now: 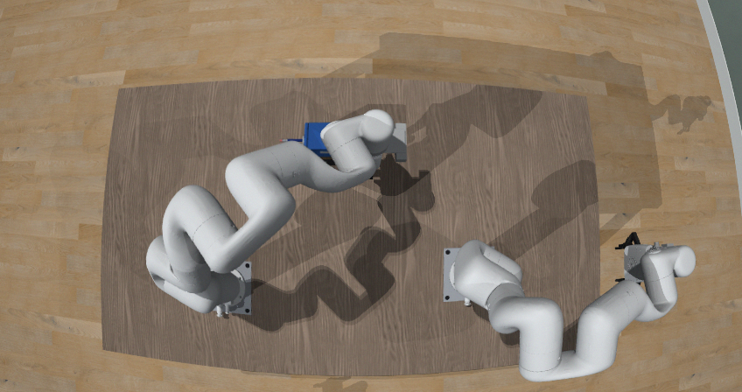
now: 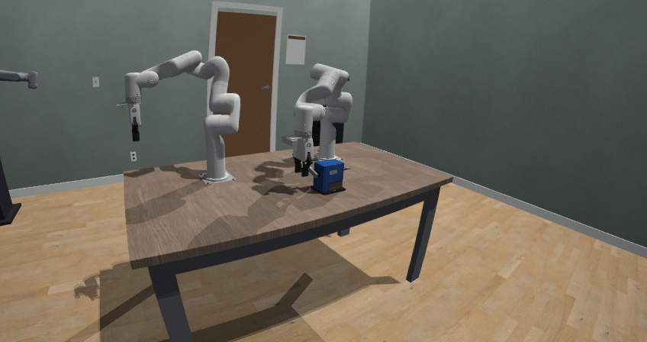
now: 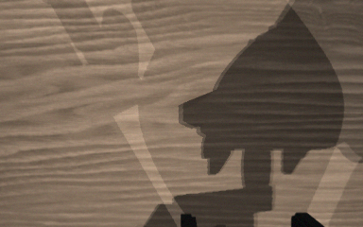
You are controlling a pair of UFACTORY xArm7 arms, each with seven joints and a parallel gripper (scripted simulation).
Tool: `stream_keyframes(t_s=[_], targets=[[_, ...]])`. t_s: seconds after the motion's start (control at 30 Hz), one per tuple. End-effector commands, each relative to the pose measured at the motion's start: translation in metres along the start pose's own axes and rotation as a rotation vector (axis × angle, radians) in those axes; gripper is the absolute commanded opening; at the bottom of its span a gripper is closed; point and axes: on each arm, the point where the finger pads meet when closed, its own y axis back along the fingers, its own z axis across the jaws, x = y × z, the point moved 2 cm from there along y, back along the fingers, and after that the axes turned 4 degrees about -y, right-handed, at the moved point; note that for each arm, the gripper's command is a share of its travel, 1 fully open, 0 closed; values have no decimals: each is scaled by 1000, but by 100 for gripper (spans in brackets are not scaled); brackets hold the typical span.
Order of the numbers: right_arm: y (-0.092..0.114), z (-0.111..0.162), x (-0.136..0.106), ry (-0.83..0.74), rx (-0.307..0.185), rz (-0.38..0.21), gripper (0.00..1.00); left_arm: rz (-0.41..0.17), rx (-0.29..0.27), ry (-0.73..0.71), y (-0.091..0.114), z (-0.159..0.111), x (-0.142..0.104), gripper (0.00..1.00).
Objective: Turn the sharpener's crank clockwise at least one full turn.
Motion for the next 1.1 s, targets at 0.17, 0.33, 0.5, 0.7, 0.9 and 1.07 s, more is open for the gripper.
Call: stream_keyframes(t_s=[0.17, 0.33, 0.5, 0.7, 0.9, 1.07], targets=[[1, 0, 1, 0, 1, 4, 100, 4, 5, 0, 2, -1, 1, 55], [1, 0, 1, 0, 1, 4, 100, 4, 5, 0, 3, -1, 1, 55], [1, 0, 1, 0, 1, 4, 100, 4, 5, 0, 5, -1, 1, 55], [1, 0, 1, 0, 1, 4, 100, 4, 5, 0, 10, -1, 1, 55], [1, 0, 1, 0, 1, 4, 100, 4, 5, 0, 23, -1, 1, 55], [1, 0, 1, 0, 1, 4, 100, 4, 5, 0, 37, -1, 1, 55]])
